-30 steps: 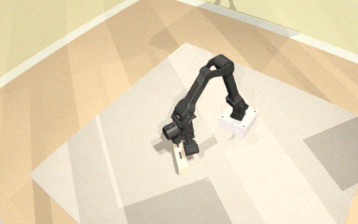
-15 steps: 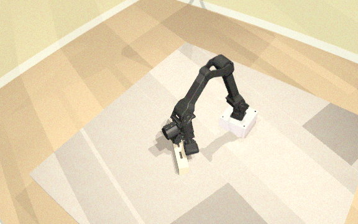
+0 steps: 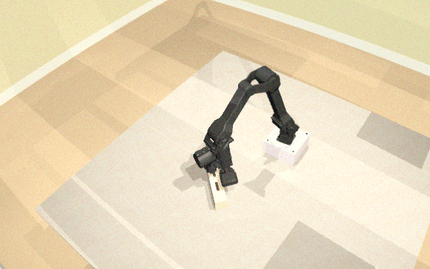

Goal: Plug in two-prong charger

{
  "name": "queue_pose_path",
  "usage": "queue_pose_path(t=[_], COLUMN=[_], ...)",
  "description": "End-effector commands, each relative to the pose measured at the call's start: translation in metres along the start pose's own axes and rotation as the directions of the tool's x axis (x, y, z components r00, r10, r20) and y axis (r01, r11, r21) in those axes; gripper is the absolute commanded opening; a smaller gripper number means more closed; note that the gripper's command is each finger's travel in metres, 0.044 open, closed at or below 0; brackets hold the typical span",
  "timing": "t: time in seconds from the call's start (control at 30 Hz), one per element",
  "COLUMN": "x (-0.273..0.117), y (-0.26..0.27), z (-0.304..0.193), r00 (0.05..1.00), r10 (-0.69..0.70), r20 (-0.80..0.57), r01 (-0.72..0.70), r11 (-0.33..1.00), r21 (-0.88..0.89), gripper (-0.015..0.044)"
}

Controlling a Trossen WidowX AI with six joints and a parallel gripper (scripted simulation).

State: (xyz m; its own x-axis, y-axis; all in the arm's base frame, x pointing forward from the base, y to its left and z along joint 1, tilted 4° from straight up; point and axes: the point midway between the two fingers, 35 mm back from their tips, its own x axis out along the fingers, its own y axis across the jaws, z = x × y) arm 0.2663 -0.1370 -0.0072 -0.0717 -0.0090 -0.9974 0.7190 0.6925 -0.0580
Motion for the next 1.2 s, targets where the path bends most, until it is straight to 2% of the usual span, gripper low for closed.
queue_pose_path(t=[0.0, 0.83, 1.17], x=[0.0, 0.001, 0.001], y=[0.0, 0.0, 0.0], z=[0.014, 0.004, 0.004], r00=[0.999, 1.0, 1.0], r10=[0.001, 0.0, 0.0], r20=[0.034, 0.001, 0.001], r01=[-0.002, 0.0, 0.0], r11=[1.0, 1.0, 1.0], r21=[0.007, 0.0, 0.0], gripper=[0.0, 0.0, 0.0263])
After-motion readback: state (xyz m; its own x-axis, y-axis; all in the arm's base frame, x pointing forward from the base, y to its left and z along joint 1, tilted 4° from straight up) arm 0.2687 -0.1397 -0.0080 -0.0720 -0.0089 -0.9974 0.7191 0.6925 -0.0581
